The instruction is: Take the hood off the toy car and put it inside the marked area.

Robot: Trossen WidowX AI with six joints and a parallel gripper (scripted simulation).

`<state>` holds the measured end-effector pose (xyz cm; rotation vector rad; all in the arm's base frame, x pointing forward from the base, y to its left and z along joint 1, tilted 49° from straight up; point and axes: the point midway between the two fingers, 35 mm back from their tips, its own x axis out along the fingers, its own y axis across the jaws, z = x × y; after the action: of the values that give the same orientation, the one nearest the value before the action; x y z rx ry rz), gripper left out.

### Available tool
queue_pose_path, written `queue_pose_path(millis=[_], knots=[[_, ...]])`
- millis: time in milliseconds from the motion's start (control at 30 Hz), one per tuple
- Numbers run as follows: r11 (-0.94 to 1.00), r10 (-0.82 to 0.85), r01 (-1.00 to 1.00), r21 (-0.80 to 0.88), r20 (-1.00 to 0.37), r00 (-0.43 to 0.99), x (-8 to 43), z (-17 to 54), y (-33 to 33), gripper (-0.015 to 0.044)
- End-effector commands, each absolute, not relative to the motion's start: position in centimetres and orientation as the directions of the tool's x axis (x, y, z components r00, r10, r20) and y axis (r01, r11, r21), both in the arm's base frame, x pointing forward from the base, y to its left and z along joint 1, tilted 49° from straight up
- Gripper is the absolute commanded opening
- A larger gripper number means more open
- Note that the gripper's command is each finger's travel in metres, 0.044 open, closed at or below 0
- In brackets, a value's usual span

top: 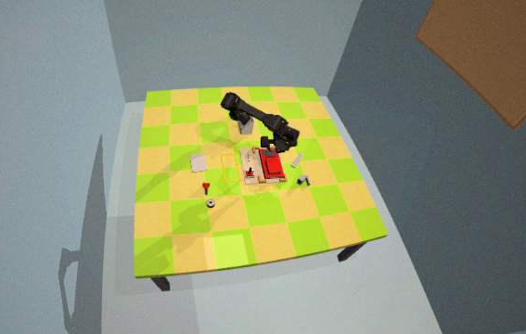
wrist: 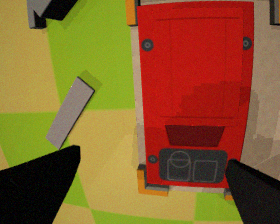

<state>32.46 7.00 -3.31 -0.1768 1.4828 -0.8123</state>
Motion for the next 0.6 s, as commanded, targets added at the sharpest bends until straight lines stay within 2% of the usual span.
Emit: queue_pose_path(millis=[0, 167, 567], knots=[[0.687, -0.667, 0.284, -0.669, -0.735, -0.119, 34.4, -2.6, 5.7, 0.044], [0.638, -0.738, 0.199, -0.744, -0.664, -0.117, 36.1, -1.8, 4.5, 0.044], [0.636, -0.741, 0.196, -0.747, -0.661, -0.117, 36.1, -1.9, 4.4, 0.044]])
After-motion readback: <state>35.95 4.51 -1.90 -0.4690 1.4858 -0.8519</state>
